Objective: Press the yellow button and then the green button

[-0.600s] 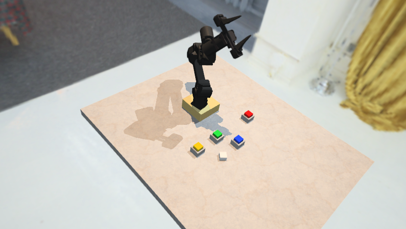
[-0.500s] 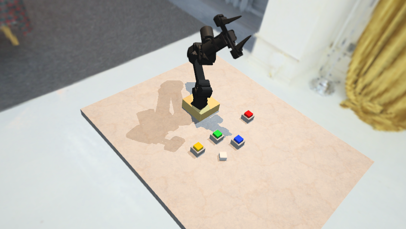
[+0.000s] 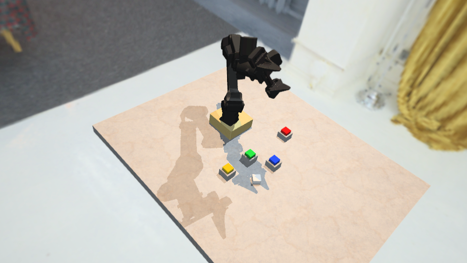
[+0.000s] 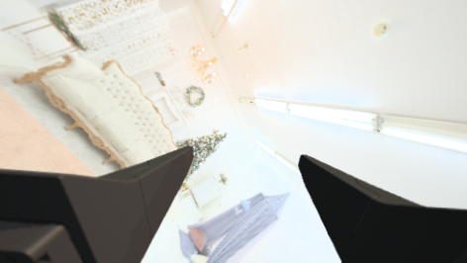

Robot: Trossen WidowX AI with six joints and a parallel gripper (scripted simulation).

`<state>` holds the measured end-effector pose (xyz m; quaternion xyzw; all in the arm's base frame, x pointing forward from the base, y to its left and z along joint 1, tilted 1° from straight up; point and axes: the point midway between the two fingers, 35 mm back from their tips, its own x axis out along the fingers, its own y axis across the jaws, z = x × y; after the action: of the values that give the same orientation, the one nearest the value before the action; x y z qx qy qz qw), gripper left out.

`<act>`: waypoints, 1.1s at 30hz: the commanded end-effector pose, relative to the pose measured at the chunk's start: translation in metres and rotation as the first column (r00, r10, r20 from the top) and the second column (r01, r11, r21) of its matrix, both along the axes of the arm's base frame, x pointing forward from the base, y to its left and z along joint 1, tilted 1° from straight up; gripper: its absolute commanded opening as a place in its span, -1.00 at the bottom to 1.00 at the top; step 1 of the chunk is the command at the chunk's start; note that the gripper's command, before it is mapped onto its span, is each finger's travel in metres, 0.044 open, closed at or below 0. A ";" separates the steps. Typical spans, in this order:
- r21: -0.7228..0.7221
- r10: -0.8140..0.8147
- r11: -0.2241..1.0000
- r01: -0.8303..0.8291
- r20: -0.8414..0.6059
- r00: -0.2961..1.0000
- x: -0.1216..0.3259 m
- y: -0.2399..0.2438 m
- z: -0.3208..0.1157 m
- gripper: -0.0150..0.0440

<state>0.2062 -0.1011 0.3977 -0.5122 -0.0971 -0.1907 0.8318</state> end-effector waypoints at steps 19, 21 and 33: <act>0.395 0.233 0.376 0.838 -0.916 0.327 -0.016 -0.117 -0.262 0.86; 0.325 0.316 0.320 0.890 -0.922 0.224 -0.030 -0.112 -0.276 0.86; 0.238 0.409 0.271 0.933 -0.905 0.113 -0.045 -0.106 -0.339 0.42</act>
<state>0.1660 -0.2136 0.0911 0.0393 0.6857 -0.0592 0.7244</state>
